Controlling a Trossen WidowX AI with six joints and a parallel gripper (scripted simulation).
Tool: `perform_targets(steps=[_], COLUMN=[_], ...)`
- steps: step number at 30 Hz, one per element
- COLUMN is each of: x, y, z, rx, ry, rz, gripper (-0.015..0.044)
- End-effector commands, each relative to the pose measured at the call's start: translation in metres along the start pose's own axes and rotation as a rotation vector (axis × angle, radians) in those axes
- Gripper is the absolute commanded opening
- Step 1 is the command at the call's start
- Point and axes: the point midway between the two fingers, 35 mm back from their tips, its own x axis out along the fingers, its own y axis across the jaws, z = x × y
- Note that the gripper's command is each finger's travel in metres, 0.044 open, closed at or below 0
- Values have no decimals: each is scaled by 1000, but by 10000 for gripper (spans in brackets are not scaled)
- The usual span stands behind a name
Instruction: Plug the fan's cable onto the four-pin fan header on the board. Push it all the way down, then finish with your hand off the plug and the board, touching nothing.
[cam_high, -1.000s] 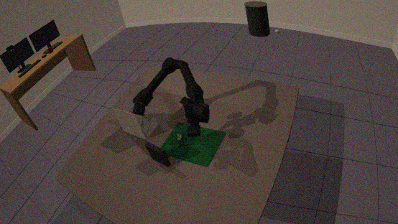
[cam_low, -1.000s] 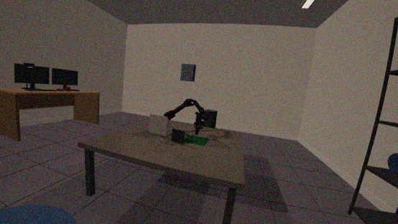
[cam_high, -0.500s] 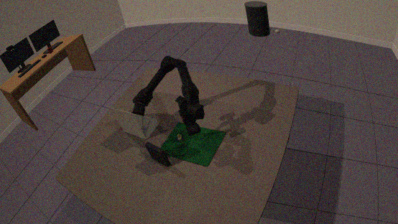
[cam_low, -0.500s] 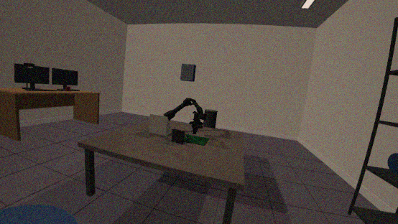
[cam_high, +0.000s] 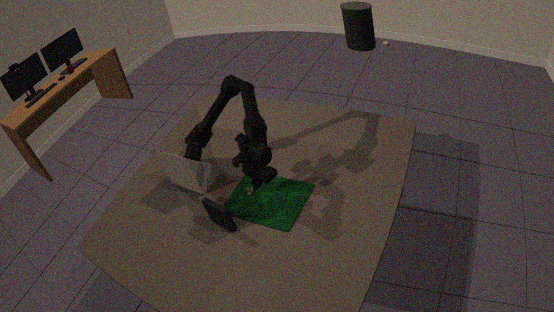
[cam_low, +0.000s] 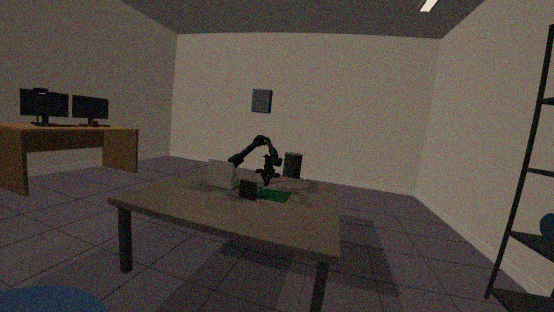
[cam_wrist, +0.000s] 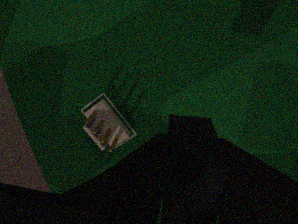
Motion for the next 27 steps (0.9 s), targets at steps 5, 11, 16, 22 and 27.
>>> perform_targets(steps=[5, 11, 16, 22, 27], x=[0, 1, 2, 4, 2], y=[18, 33, 46, 50, 52], z=[-9, -15, -19, -21, -19], rx=[-260, -466, -637, -687, -693], ry=[6, 6, 5, 5, 5], rz=[-3, -2, -1, -1, 0], gripper=[0, 0, 0, 0, 0])
